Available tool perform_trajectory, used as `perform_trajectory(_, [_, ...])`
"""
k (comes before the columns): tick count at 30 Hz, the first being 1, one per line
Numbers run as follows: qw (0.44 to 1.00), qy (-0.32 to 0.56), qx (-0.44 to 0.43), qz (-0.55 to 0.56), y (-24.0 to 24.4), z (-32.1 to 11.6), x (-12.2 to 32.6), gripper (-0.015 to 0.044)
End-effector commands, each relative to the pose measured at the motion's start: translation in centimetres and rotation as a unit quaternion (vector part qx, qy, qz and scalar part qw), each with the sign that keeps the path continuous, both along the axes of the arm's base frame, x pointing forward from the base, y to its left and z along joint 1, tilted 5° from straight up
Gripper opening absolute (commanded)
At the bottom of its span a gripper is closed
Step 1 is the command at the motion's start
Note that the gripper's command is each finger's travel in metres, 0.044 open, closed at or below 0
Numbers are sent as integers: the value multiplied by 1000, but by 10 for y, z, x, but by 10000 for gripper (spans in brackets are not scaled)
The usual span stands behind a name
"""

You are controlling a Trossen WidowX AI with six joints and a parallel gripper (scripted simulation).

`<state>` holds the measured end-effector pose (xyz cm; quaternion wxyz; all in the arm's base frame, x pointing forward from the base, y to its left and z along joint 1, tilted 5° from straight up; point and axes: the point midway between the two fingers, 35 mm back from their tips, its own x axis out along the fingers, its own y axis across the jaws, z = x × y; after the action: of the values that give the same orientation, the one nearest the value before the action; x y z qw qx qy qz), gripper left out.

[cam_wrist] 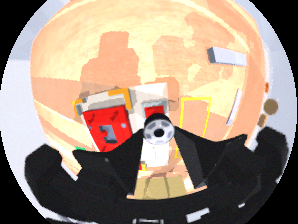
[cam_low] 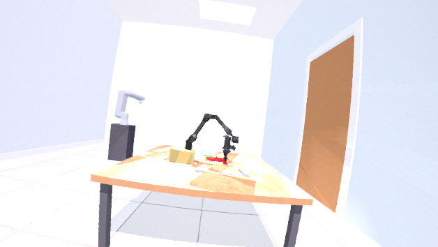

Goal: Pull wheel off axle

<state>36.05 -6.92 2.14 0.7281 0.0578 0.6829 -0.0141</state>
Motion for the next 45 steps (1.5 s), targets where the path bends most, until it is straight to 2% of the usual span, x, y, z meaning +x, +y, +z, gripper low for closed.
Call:
perform_trajectory(1, [1000,-4,1,1,0,4,1,0])
perform_trajectory(25, [1000,-6,1,1,-1,12,0,0])
perform_trajectory(35, [1000,-7,1,1,-3,50,-7,0])
perform_trajectory(38, [1000,-2,-1,-1,-3,41,-7,0])
perform_trajectory(45, [1000,-2,-2,-1,-32,41,-22,0])
